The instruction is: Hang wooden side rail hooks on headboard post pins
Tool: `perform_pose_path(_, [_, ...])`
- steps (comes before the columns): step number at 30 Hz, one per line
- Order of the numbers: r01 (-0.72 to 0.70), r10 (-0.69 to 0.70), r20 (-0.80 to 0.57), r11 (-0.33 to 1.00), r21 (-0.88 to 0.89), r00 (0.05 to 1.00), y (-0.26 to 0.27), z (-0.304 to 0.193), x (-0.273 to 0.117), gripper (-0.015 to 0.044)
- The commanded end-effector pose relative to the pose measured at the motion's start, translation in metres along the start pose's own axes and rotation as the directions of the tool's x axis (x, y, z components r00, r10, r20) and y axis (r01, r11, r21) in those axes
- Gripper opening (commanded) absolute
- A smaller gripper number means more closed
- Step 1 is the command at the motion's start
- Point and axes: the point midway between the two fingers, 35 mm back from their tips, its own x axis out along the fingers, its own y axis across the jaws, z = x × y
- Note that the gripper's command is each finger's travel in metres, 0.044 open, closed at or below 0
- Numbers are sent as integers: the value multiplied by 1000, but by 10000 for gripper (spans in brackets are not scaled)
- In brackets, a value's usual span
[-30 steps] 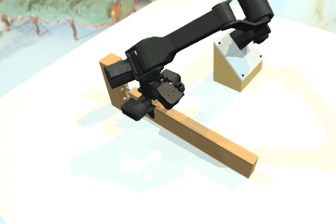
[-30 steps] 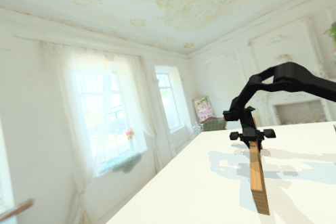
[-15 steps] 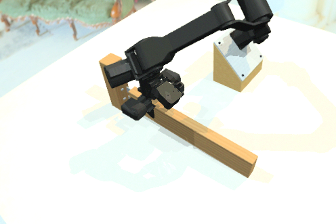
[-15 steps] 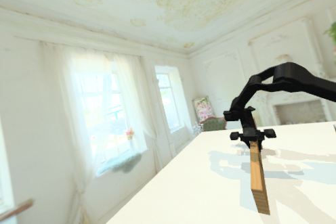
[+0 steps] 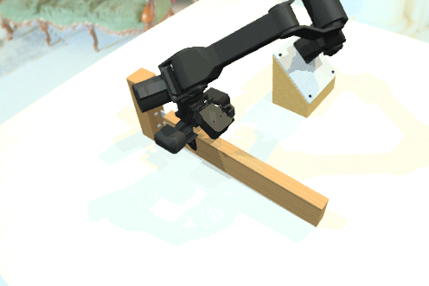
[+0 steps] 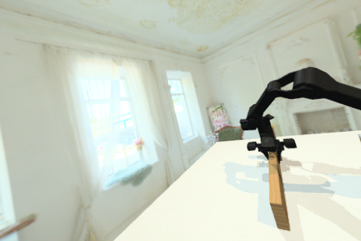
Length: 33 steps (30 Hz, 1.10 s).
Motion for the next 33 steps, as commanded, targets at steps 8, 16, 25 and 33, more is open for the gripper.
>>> perform_pose_path(8, [17, -17, -3, 1000, -2, 1000, -4, -4, -7, 0])
perform_pose_path(16, [17, -17, -3, 1000, -2, 1000, -4, -5, -7, 0])
perform_pose_path(25, [17, -17, -3, 1000, -2, 1000, -5, -5, -8, 0])
perform_pose_path(33, [17, -17, -3, 1000, -2, 1000, -4, -6, -7, 0])
